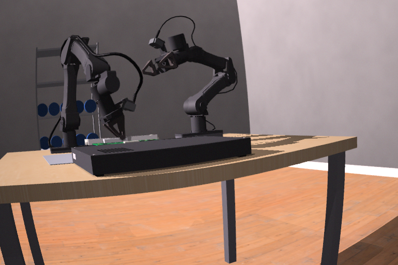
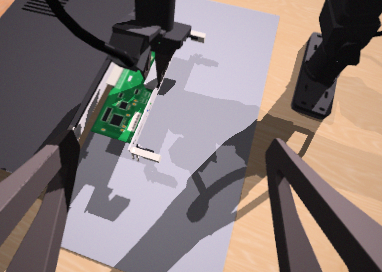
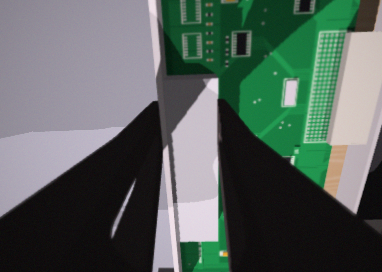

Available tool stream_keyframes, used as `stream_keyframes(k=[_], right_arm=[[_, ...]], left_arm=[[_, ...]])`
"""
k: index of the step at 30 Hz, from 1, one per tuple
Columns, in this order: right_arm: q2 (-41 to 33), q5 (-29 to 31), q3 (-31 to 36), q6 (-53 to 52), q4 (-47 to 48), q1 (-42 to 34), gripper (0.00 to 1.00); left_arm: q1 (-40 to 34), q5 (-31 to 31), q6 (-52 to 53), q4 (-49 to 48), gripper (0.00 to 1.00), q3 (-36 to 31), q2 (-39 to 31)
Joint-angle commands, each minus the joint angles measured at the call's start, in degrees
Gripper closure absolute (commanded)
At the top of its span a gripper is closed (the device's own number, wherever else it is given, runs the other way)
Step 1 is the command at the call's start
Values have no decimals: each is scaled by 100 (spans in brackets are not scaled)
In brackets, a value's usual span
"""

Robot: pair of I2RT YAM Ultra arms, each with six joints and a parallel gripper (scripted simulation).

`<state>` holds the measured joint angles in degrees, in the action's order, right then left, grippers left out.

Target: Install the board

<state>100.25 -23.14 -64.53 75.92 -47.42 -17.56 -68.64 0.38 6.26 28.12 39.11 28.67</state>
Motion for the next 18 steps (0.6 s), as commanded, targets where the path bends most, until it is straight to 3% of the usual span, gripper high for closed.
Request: stream_keyframes(k=[1, 18], right_arm=[[114, -224, -291, 111, 229, 5, 82], [364, -205, -448, 91, 245, 62, 82]], left_arm=[[-47, 45, -38, 44, 0, 177, -128], [-47, 45, -38, 44, 0, 177, -128]])
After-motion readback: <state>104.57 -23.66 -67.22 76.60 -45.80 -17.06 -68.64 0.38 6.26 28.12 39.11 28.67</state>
